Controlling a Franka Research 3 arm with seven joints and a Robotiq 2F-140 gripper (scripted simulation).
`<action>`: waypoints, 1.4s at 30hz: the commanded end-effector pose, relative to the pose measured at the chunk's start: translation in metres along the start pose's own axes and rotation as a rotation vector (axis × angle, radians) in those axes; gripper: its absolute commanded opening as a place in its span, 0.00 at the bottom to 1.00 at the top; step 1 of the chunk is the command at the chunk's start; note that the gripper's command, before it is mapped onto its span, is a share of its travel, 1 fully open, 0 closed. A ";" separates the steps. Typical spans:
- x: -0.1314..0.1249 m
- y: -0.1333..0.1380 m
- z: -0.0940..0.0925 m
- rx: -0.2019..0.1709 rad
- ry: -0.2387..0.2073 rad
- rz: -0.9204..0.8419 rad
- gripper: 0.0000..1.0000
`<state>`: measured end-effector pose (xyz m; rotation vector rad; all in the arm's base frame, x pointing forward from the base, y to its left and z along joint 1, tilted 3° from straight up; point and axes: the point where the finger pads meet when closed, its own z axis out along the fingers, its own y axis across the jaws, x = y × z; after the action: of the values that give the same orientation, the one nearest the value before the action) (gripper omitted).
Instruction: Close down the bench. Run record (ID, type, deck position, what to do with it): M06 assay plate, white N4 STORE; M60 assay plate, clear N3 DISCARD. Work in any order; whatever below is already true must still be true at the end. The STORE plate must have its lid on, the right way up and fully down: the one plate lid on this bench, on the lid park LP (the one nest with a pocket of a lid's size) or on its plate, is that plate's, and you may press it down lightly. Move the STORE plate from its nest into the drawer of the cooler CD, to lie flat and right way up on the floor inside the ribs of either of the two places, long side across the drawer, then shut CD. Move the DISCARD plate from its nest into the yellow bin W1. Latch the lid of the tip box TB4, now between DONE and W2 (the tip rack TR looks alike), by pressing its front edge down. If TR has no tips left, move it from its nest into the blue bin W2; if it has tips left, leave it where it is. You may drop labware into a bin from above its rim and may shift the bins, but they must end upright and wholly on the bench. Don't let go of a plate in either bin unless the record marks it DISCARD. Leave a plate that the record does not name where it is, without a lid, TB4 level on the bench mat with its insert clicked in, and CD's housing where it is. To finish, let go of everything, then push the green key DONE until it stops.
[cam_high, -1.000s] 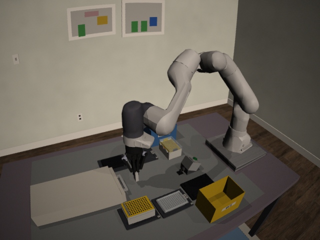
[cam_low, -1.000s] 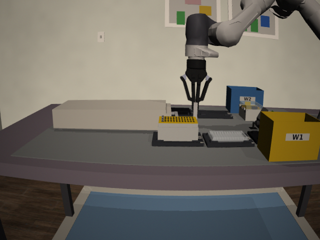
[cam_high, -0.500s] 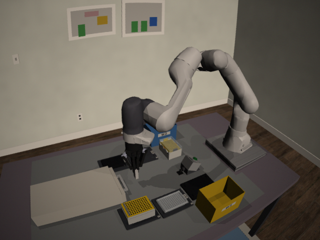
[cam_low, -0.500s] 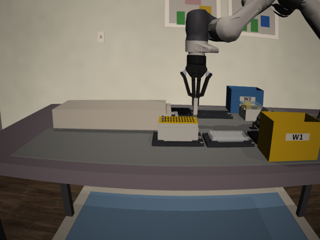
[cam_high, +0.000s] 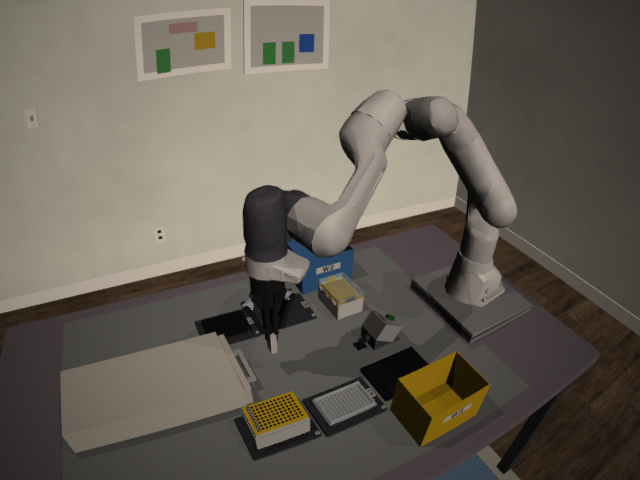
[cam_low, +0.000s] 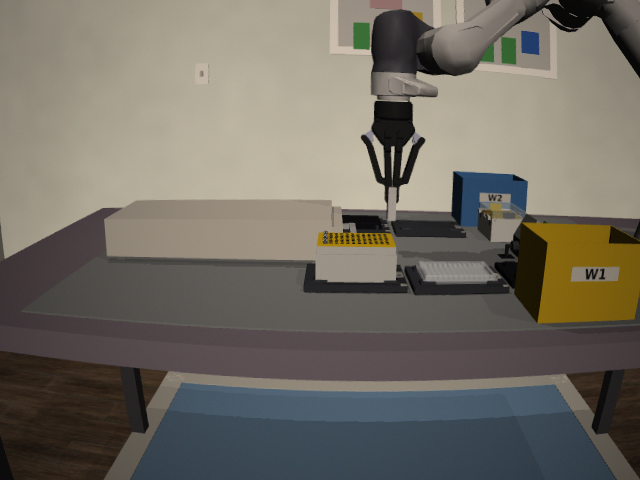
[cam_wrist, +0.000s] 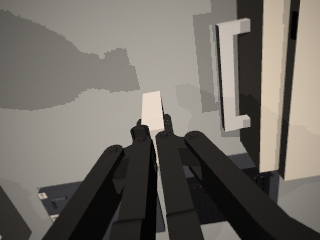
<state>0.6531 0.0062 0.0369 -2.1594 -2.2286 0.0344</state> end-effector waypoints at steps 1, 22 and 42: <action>-0.001 -0.001 -0.004 0.004 0.001 -0.007 0.00; -0.001 -0.001 -0.029 0.004 0.001 -0.007 0.00; -0.001 -0.001 -0.051 0.004 0.001 -0.007 0.00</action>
<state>0.6552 0.0055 0.0847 -2.1595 -2.2276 0.0352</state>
